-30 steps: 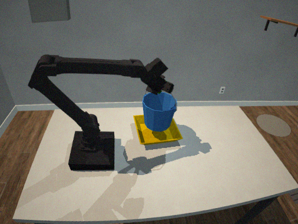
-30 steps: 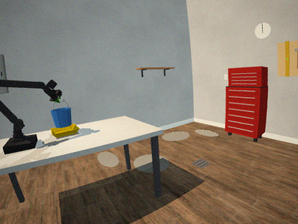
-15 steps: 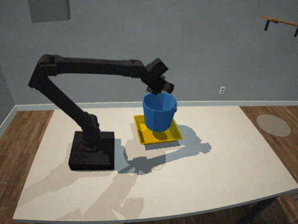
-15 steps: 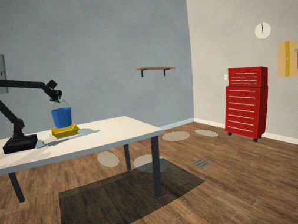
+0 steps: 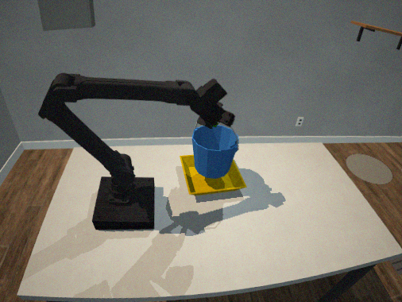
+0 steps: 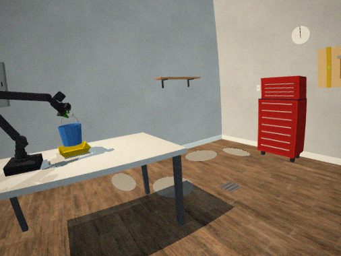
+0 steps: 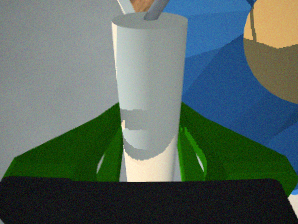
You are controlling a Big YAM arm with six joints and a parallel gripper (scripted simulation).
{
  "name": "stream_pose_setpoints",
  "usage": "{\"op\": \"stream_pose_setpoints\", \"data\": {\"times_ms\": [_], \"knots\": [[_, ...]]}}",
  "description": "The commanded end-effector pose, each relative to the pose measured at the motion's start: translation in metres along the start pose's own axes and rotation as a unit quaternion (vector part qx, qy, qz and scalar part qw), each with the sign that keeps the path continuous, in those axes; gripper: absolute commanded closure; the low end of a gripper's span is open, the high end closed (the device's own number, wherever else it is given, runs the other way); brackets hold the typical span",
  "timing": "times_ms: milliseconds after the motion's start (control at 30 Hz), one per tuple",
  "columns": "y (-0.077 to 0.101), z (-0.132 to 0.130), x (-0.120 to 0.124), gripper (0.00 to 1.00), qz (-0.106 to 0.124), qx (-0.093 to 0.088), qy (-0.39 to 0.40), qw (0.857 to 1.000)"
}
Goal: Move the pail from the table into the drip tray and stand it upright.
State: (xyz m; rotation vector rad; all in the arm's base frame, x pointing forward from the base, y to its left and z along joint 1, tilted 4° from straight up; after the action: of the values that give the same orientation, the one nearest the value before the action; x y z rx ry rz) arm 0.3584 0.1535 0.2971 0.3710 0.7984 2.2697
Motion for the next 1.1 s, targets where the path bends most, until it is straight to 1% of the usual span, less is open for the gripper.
{"op": "stream_pose_setpoints", "data": {"times_ms": [0, 733, 1067], "knots": [[0.027, 0.038, -0.004, 0.8, -0.013, -0.051, 0.028, 0.998], [0.015, 0.029, -0.006, 0.8, -0.015, -0.025, 0.026, 0.999], [0.01, 0.027, -0.005, 0.8, -0.015, -0.016, 0.027, 0.999]]}}
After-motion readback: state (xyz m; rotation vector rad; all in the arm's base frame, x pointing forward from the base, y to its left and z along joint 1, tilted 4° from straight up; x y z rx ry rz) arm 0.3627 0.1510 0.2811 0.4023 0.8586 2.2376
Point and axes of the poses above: the point where the finger pads meet when closed, its own y axis back along the fingers, its own z axis across the jaws, x = y × z, the point moved 4 cm from there along y, back along the fingers, and after that the axes turned 8 degrees about -y, right-handed, at the moved point
